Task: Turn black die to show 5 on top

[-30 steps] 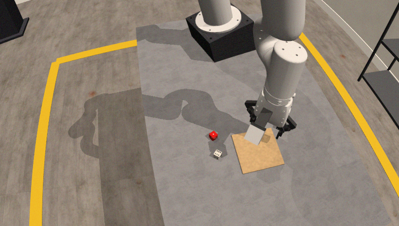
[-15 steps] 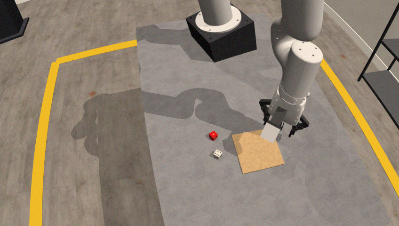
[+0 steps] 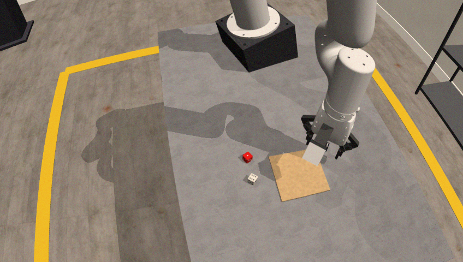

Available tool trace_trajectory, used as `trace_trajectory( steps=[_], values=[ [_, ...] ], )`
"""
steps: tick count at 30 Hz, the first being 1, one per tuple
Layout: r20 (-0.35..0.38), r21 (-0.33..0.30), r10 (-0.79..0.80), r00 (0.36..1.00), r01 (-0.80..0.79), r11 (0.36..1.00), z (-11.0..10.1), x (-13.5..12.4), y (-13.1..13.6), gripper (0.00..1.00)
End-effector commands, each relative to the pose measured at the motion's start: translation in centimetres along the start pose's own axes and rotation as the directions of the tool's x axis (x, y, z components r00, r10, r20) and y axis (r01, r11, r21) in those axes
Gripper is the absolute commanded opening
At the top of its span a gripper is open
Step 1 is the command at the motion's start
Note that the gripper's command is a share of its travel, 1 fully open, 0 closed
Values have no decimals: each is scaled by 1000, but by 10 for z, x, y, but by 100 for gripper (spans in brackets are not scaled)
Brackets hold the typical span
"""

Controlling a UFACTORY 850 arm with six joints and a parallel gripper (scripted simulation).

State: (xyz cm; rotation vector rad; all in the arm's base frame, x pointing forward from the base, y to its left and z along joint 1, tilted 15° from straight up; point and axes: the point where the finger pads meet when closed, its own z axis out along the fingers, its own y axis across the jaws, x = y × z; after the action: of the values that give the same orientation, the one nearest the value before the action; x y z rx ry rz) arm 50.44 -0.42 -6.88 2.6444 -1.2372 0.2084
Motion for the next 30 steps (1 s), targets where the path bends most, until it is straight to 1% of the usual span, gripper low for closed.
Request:
trace_trajectory(
  steps=[1,25,28,30],
  values=[
    [-1,1,0,1000,0,1000,-1,0,-1,100],
    [-1,1,0,1000,0,1000,-1,0,-1,100],
    [-1,1,0,1000,0,1000,-7,0,-1,100],
    [-1,1,0,1000,0,1000,-16,0,-1,100]
  ],
)
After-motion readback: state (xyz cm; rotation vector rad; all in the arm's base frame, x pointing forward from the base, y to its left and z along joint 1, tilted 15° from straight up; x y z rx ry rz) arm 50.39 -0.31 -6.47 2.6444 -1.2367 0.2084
